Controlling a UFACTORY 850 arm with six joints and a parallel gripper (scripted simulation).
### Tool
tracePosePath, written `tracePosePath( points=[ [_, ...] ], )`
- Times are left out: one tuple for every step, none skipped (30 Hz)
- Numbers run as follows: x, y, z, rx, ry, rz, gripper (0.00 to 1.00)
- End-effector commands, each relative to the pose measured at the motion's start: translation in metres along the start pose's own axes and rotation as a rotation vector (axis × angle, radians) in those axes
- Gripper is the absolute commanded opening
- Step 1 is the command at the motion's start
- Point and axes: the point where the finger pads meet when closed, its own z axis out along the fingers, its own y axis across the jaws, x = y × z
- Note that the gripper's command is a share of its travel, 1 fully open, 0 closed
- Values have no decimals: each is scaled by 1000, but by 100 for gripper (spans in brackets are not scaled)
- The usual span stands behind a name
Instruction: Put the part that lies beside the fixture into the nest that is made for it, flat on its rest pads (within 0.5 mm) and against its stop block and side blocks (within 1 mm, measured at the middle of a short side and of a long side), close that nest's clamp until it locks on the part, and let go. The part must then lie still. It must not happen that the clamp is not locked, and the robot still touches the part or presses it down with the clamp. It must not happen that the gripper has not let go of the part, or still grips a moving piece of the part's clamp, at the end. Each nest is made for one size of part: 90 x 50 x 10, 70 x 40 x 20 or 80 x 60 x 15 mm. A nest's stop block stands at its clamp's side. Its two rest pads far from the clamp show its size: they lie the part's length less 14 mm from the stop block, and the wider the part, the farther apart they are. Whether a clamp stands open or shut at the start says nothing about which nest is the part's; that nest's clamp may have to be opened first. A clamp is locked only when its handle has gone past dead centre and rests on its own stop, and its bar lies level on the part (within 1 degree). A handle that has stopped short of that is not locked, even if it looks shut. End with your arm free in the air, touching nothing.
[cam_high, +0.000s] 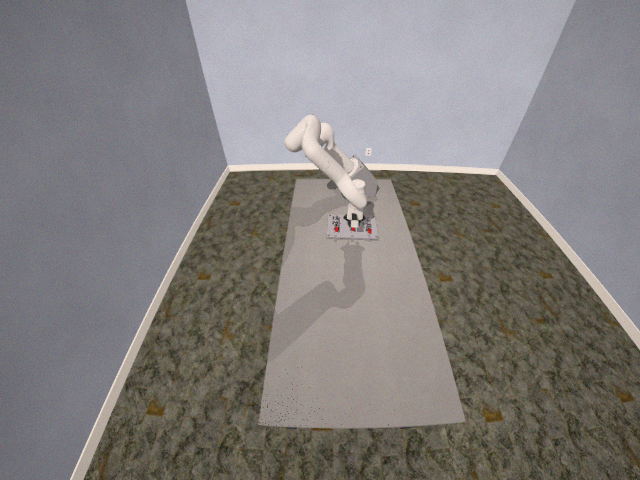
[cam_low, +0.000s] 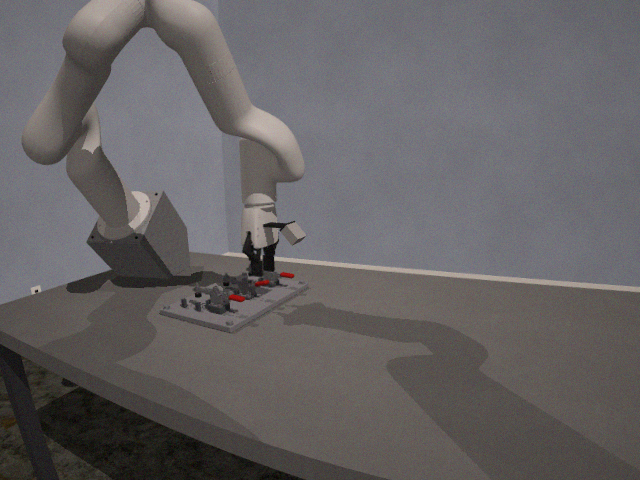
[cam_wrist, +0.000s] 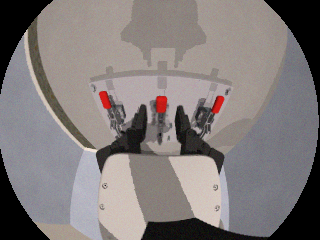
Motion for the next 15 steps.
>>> tracePosePath(
  points=[
    [1,0,-1,1,1,0,47],
    [1,0,-1,1,1,0,47],
    [1,0,-1,1,1,0,47],
    [1,0,-1,1,1,0,47],
    [1,0,-1,1,1,0,47],
    [1,0,-1,1,1,0,0],
    [1,0,-1,1,1,0,0],
    [1,0,-1,1,1,0,0],
    [1,0,-1,1,1,0,0],
    [1,0,-1,1,1,0,0],
    [1,0,-1,1,1,0,0],
    [1,0,-1,1,1,0,0],
    [1,0,-1,1,1,0,0],
    [1,0,-1,1,1,0,0],
    [1,0,-1,1,1,0,0]
  ],
)
